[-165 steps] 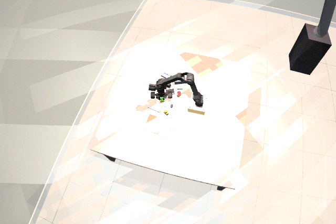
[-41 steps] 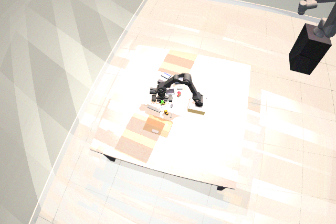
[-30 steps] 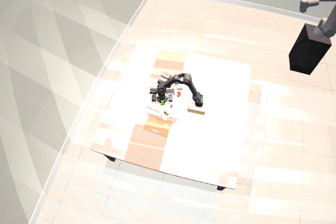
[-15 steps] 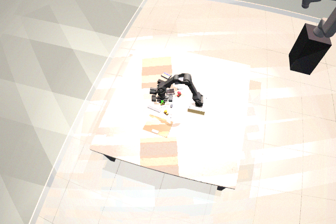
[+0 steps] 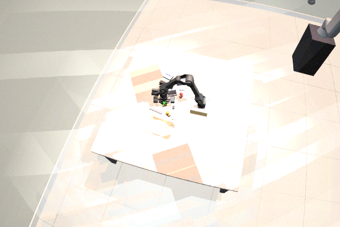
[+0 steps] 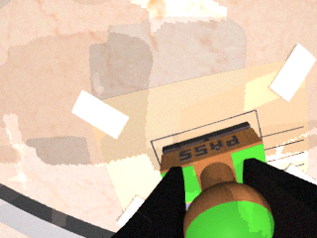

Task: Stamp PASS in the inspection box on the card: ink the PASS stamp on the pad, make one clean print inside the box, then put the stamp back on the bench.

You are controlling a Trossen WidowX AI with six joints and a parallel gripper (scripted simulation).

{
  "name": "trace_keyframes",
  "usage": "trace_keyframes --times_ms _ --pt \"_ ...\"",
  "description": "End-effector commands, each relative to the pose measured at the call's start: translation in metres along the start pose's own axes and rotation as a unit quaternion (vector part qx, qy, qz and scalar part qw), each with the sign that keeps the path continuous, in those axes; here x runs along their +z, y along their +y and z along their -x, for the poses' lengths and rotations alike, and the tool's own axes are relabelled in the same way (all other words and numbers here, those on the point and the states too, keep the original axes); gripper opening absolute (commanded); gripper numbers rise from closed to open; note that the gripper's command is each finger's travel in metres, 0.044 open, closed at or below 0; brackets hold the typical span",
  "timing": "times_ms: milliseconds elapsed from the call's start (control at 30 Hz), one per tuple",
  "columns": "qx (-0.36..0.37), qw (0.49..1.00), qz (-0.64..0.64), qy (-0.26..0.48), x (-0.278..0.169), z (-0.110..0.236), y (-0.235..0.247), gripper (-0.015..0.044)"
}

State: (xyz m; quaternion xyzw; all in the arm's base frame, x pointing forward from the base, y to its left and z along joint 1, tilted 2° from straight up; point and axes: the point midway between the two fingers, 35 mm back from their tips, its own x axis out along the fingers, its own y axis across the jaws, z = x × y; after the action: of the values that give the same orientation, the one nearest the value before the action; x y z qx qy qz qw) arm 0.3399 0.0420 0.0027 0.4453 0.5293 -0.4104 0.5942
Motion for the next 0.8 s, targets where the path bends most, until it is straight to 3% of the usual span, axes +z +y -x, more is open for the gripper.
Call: trace_keyframes --times_ms 0,767 --pt "0.0 1.0 -0.003 -0.002 0.001 -0.003 0.0 0.0" --pt "0.0 1.0 -0.003 -0.002 0.001 0.008 0.001 0.0"
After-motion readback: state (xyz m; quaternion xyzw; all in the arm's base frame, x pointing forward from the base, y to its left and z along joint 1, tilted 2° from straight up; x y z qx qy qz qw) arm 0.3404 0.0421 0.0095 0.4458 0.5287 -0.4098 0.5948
